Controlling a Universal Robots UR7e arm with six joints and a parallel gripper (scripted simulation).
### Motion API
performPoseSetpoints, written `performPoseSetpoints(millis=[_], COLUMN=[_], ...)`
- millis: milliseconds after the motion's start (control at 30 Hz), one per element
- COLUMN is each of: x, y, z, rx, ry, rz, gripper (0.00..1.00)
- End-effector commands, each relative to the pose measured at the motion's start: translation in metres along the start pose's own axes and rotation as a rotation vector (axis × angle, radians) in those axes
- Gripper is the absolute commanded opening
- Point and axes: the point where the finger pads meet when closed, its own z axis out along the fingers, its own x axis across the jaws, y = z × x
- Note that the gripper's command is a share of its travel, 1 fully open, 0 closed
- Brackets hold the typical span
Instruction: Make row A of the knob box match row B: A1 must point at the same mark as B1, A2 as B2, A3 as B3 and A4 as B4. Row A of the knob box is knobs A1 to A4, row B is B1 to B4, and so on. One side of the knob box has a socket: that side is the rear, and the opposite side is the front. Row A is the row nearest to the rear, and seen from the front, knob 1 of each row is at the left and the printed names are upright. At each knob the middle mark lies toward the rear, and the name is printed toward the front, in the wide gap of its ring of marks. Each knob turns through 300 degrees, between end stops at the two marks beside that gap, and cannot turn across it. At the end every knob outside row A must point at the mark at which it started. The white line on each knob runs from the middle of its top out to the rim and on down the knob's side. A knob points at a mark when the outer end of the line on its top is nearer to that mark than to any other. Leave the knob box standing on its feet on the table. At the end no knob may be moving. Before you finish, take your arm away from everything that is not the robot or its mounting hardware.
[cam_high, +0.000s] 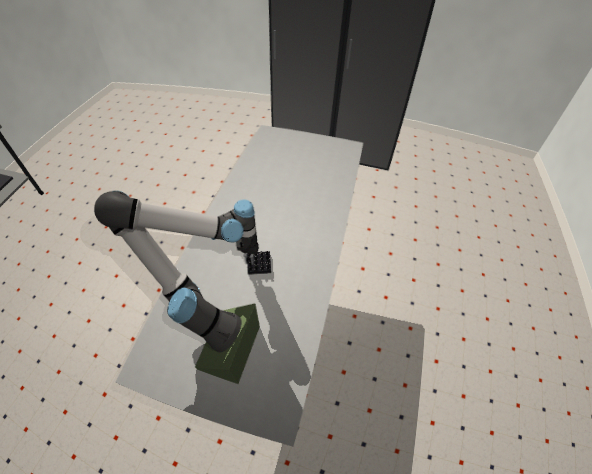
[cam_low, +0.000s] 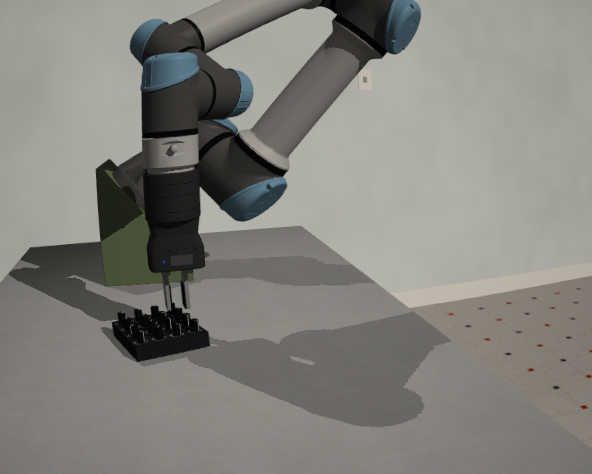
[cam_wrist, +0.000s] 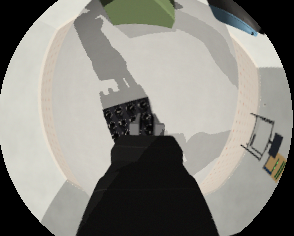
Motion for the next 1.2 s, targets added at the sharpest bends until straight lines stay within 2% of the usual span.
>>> performPoseSetpoints(millis=[0, 1167], x=[-0.0002, -0.0002], y=[0.0003, 0.0003], z=[0.0044, 0.0096], rx=[-0.001, -0.001], ry=[0.0, 0.0], rz=[0.0, 0.0], gripper=[0.46, 0.46])
